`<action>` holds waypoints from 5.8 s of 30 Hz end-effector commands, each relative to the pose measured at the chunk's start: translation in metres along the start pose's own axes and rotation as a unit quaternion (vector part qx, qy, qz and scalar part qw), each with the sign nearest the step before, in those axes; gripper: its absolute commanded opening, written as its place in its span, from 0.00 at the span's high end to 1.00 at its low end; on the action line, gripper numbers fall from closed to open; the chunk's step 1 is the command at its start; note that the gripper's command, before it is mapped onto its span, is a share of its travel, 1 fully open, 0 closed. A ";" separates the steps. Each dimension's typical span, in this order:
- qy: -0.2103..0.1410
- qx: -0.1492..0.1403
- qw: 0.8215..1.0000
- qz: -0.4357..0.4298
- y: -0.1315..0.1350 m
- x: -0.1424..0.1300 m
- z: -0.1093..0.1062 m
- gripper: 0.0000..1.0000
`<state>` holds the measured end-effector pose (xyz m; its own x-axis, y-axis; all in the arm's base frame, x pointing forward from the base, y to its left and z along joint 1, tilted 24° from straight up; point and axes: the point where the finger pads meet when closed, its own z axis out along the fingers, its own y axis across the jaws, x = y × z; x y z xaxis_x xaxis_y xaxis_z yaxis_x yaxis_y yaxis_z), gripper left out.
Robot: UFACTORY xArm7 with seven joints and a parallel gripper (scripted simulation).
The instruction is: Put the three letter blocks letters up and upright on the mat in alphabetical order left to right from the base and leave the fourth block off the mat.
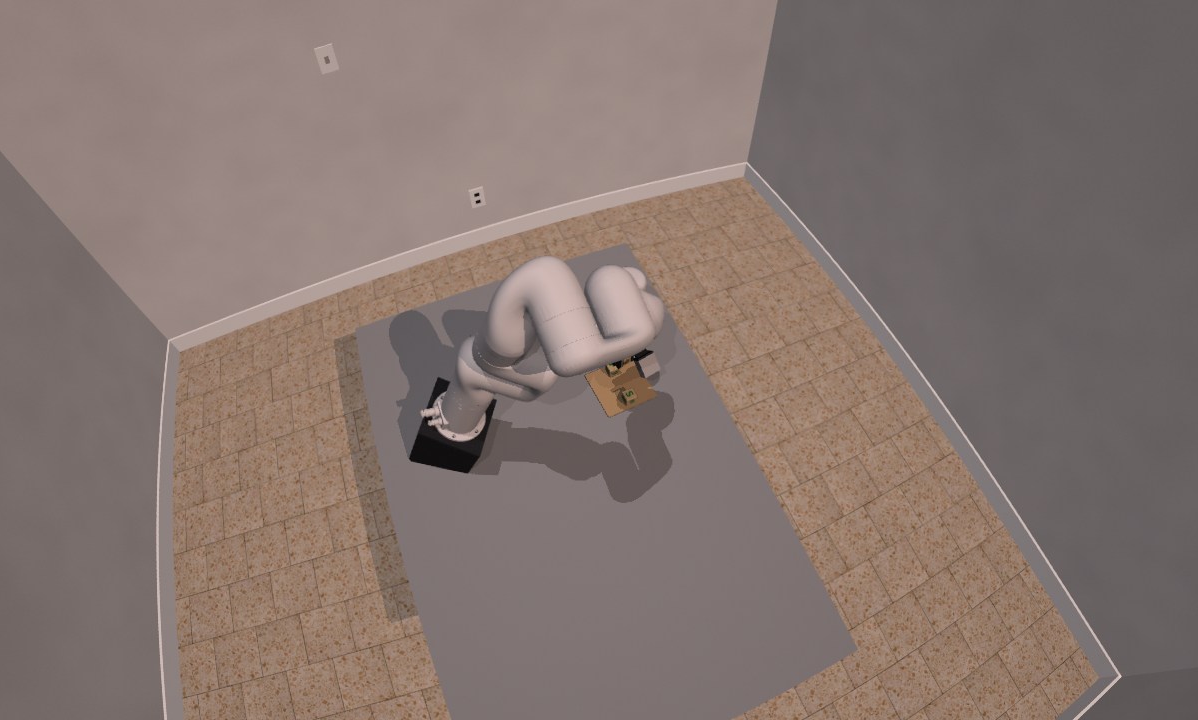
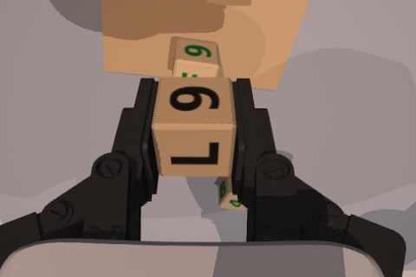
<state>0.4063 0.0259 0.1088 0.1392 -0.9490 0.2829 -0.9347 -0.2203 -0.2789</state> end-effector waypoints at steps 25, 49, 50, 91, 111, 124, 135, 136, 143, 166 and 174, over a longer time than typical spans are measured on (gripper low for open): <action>0.004 0.008 0.997 0.083 0.007 0.008 0.001 0.73; 0.004 0.008 0.997 0.083 0.006 0.008 0.067 0.73; 0.004 0.008 0.997 0.083 0.006 0.008 0.070 0.73; 0.004 0.008 0.997 0.083 0.006 0.008 0.094 0.73; 0.004 0.008 0.997 0.083 0.006 0.008 0.094 0.73; 0.004 0.008 0.997 0.083 0.004 0.007 0.094 0.73; 0.004 0.008 0.997 0.083 0.004 0.007 0.094 0.73; 0.004 0.008 0.997 0.083 0.004 0.007 0.094 0.73; 0.004 0.008 0.997 0.083 0.004 0.007 0.094 0.73; 0.004 0.008 0.997 0.083 0.004 0.007 0.098 0.73; 0.004 0.008 0.997 0.083 0.004 0.007 0.098 0.73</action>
<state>0.4349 -0.0041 0.0188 -0.0199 -0.9705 0.2404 -0.9402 -0.0636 -0.3347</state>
